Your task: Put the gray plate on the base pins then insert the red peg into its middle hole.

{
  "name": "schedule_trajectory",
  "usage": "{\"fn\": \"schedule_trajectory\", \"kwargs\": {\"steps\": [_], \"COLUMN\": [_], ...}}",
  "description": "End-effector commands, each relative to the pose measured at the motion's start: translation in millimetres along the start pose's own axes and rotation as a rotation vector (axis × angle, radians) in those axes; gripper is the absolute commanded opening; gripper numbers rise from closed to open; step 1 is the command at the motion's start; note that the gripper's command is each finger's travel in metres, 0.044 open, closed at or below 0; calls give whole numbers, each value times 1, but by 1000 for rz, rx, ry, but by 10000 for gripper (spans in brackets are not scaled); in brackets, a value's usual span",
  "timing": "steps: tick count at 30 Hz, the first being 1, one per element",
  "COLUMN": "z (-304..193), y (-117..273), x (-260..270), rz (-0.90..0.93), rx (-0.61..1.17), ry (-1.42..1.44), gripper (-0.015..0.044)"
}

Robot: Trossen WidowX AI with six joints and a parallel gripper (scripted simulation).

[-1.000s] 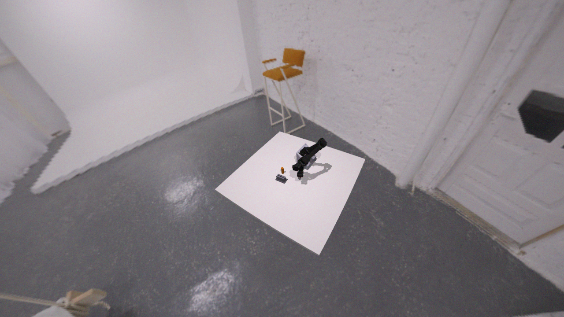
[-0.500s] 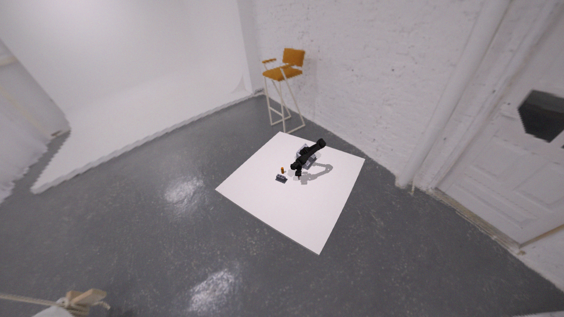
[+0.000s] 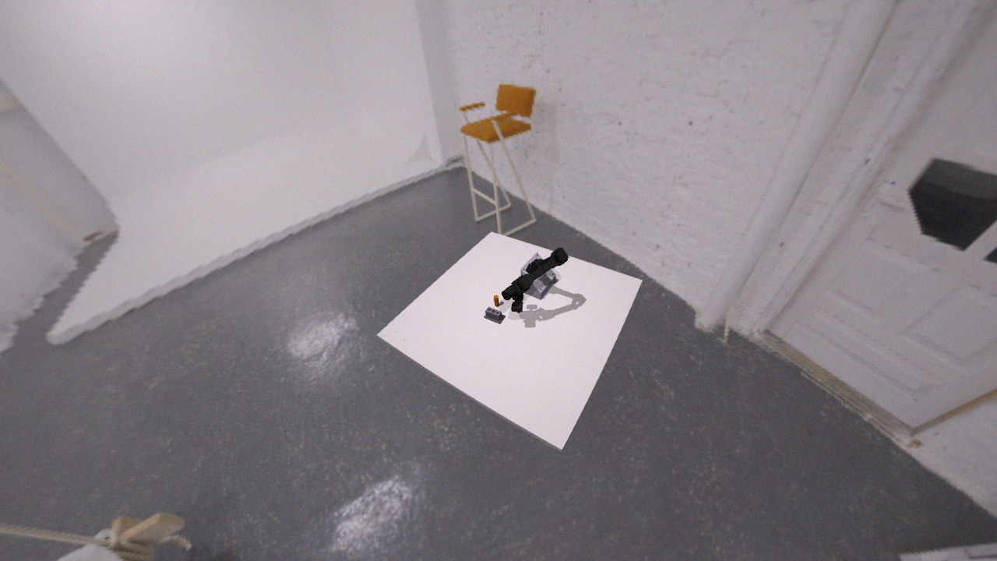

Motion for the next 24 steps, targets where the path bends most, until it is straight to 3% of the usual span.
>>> {"fn": "schedule_trajectory", "kwargs": {"steps": [1, 24], "z": [11, 81], "y": [0, 0], "x": [-1, -12], "rz": [-5, -3], "rx": [-1, -2], "ry": [3, 9], "gripper": [0, 0]}}
Point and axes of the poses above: the point midway between the two fingers, 35 mm back from their tips, its own y axis back along the fingers, its own x axis across the jaws, z = x × y, the point moved 2 cm from there along y, back along the fingers, and after that the axes turned 9 degrees about y, right-handed, at the moved point
